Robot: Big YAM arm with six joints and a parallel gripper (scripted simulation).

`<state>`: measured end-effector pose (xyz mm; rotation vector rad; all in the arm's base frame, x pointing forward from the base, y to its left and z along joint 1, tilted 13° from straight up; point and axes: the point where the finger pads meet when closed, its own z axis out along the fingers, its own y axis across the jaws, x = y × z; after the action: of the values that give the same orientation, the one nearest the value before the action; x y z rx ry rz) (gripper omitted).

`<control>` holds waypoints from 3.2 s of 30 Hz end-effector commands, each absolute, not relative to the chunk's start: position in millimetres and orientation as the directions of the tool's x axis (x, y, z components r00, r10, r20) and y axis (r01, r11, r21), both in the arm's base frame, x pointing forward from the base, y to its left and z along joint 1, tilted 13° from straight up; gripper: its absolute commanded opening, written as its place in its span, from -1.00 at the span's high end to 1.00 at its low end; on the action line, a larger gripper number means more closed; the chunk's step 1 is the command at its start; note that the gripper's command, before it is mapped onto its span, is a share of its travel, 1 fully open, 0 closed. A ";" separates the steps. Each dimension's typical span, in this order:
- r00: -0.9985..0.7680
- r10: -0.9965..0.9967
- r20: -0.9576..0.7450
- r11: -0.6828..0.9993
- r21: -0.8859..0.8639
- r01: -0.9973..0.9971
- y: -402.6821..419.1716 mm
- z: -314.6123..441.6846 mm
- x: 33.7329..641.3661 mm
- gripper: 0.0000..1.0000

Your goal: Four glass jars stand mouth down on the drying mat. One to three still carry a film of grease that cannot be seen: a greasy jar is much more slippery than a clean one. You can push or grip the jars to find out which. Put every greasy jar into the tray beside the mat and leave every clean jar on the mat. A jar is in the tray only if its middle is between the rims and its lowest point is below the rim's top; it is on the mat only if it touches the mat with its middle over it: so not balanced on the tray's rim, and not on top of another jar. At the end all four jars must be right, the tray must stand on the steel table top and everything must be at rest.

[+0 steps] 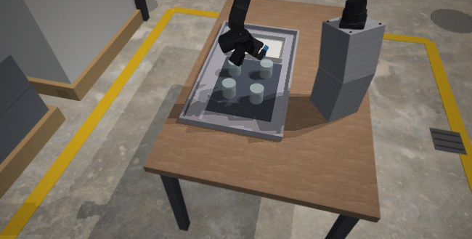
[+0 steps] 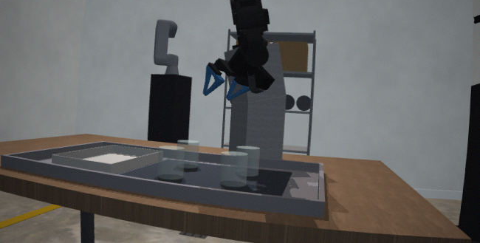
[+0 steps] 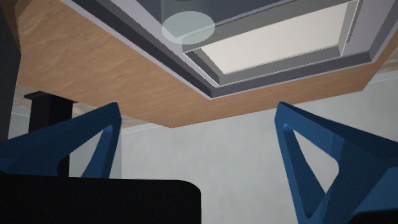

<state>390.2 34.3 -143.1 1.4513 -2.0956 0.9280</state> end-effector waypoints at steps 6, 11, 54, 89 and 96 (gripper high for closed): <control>-0.486 -0.654 0.579 0.355 -0.332 -0.874 36.4 -138.2 395.8 -1.00; -0.486 -0.654 0.579 0.355 -0.332 -0.874 36.4 -138.2 395.8 -1.00; -0.790 -0.551 0.269 0.735 -0.293 -0.612 43.9 -147.2 390.7 -1.00; -0.945 -0.327 0.001 0.922 -0.221 -0.320 48.2 -137.4 402.6 -1.00; -0.963 -0.262 -0.065 0.949 -0.201 -0.244 48.7 -131.6 409.2 -1.00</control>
<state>396.1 50.2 -144.1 0.5103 -3.1153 0.3158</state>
